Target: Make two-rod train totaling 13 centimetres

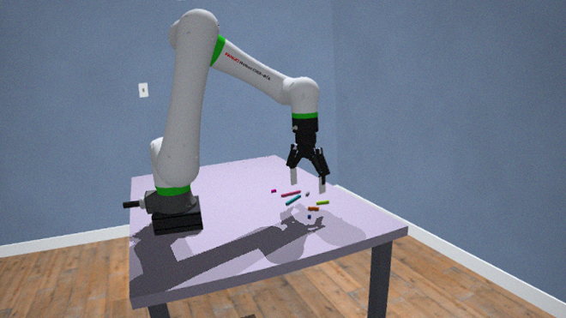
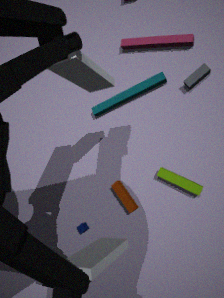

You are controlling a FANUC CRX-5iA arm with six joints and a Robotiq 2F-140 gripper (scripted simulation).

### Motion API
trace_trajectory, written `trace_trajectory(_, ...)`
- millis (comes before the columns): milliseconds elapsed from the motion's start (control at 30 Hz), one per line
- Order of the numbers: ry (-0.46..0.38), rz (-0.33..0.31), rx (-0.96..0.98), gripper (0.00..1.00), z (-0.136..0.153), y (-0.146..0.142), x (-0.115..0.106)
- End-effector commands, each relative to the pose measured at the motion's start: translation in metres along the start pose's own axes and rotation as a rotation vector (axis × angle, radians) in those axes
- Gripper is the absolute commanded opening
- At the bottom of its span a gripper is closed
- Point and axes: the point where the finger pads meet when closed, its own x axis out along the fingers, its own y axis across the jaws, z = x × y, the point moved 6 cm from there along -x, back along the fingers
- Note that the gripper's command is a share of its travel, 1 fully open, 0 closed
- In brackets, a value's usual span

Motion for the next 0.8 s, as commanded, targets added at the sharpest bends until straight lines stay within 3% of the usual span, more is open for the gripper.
trace_trajectory(0, -0.009, 0.014, 0.167, 1.00, -0.021, -0.011, 0.001)
trace_trajectory(200, -0.009, 0.014, 0.321, 1.00, -0.040, -0.023, 0.002)
trace_trajectory(767, -0.009, 0.014, 0.326, 1.00, -0.041, -0.023, 0.002)
